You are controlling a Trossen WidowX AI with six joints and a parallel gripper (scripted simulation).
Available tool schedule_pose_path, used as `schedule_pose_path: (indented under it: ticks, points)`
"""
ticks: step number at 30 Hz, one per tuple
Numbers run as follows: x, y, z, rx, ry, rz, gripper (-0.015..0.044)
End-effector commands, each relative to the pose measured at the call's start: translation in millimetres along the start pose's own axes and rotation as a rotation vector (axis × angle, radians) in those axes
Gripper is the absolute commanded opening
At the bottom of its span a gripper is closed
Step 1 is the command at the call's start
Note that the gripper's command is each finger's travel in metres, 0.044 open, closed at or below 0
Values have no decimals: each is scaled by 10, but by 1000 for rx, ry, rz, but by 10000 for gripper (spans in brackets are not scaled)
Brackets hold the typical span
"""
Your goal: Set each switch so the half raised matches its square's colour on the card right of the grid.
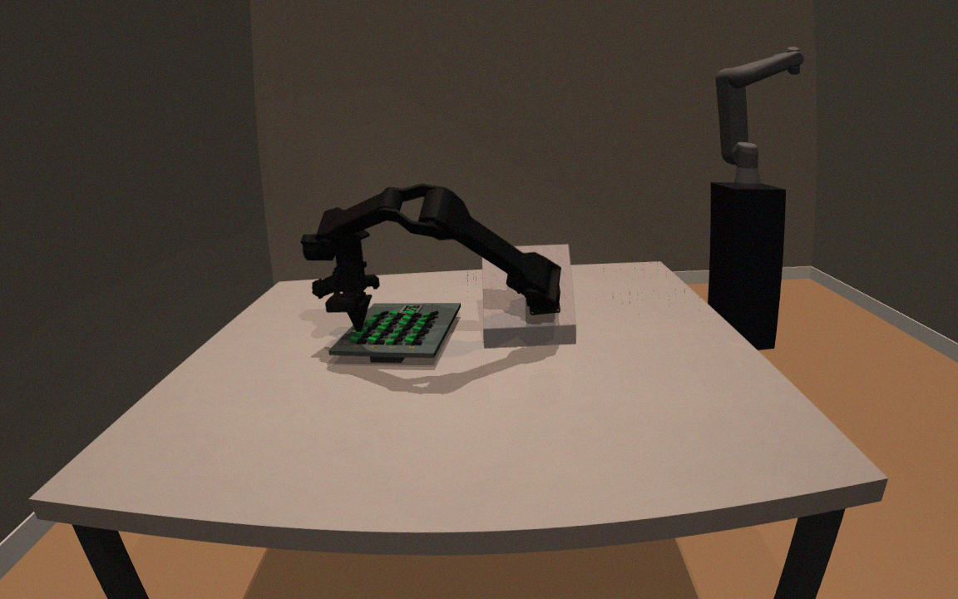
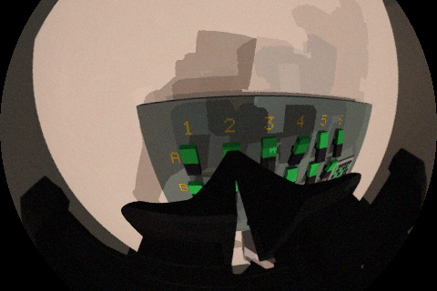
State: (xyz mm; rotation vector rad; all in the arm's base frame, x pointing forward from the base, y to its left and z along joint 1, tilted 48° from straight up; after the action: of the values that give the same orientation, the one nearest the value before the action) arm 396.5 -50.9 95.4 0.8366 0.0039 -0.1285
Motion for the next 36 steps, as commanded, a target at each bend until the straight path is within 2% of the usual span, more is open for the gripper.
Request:
schedule_pose_path:
  ticks: [1, 36]
  points:
    - [2, 1, -5, 4, -1, -4, 0]
    - [3, 1, -42, 4, -1, -4, 0]
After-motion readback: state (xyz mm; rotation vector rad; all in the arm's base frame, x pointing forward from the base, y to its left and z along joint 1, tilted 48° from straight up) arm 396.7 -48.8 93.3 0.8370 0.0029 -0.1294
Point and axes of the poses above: the point midway between the two fingers, 35 mm back from their tips, its own z axis back along the fingers, its own y axis across the jaws, x = y × z, the point moved 8 cm from there along z, back along the fingers
